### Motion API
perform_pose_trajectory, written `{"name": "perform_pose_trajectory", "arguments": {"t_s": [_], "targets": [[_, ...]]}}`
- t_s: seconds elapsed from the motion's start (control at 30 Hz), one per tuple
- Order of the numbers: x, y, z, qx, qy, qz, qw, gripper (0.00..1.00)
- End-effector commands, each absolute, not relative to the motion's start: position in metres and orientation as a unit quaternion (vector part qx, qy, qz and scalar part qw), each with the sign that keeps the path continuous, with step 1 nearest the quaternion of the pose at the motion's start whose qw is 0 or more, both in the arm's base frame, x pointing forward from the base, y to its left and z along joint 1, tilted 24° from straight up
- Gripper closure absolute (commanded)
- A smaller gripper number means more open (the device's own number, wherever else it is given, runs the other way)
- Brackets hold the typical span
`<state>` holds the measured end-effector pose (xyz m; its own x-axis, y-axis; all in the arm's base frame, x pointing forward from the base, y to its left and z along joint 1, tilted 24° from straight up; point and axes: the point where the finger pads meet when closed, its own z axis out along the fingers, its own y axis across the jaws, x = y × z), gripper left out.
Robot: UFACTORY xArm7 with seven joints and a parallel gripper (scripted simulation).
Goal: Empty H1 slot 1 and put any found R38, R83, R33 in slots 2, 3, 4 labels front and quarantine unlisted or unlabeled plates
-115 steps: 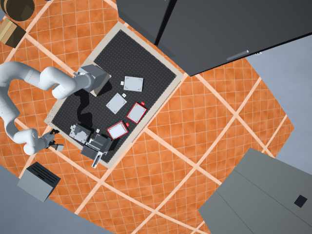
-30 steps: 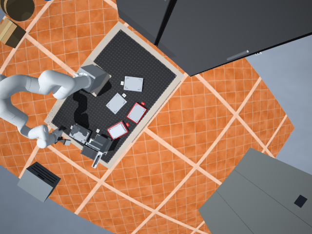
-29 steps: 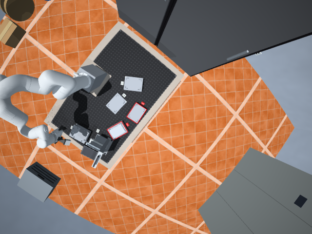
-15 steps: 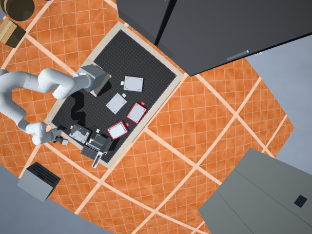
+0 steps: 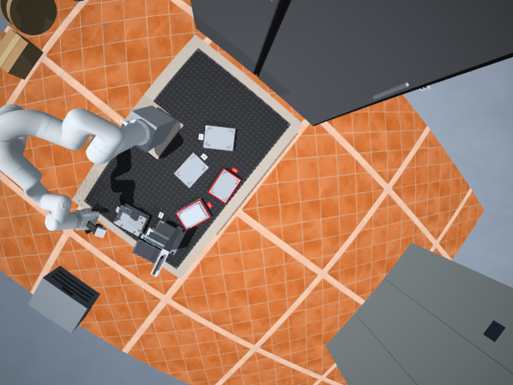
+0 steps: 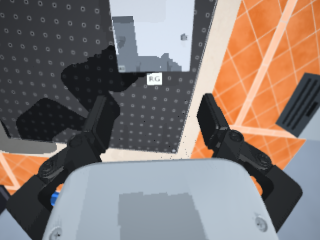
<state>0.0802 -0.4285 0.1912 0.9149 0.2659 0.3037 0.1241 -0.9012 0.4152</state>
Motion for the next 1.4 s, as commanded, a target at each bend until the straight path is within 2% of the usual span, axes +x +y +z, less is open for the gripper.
{"name": "perform_pose_trajectory", "arguments": {"t_s": [0.0,1.37], "targets": [[0.0798,-0.4292,0.1929,0.949,0.112,0.224,0.192,0.00],[0.0797,-0.4288,0.1929,0.844,0.163,0.487,0.152,0.00]]}}
